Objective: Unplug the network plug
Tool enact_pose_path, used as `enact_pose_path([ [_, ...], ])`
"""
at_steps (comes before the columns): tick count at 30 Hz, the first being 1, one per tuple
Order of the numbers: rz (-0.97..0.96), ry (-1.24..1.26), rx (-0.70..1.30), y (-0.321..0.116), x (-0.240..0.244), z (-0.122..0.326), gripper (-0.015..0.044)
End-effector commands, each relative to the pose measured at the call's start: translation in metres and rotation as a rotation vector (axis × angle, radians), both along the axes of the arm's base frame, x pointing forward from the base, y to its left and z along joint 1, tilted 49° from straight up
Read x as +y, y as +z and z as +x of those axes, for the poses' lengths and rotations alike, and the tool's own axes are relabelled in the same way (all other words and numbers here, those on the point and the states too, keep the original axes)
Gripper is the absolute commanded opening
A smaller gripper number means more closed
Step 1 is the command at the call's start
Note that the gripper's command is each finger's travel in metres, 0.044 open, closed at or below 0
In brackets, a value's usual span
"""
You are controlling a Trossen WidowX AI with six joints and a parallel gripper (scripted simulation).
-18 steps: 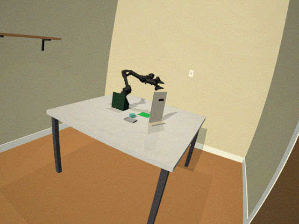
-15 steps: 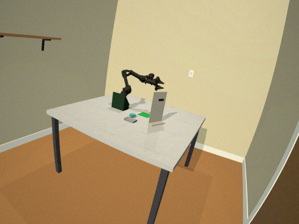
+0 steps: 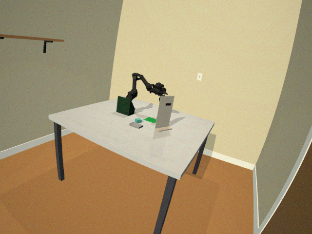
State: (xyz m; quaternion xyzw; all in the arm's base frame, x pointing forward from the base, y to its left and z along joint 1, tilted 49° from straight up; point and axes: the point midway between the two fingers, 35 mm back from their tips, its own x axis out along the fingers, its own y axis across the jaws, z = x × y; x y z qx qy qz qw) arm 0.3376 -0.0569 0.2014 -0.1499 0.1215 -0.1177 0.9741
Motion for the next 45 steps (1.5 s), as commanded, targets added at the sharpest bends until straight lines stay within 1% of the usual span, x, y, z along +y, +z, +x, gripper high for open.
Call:
enact_pose_path([
  [1, -0.081, -0.062, 0.106, -0.037, -0.016, -0.006, 0.0156],
  [10, -0.259, -0.177, 0.368, -0.114, -0.048, -0.037, 0.0156],
  [13, -0.303, -0.2, 0.439, -0.131, -0.055, -0.049, 0.0156],
  [19, -0.306, -0.202, 0.444, -0.132, -0.056, -0.048, 0.0156],
  [37, -0.308, -0.202, 0.442, -0.147, -0.079, -0.002, 0.0156],
  [45, -0.308, -0.202, 0.441, -0.149, -0.083, 0.007, 0.0156],
])
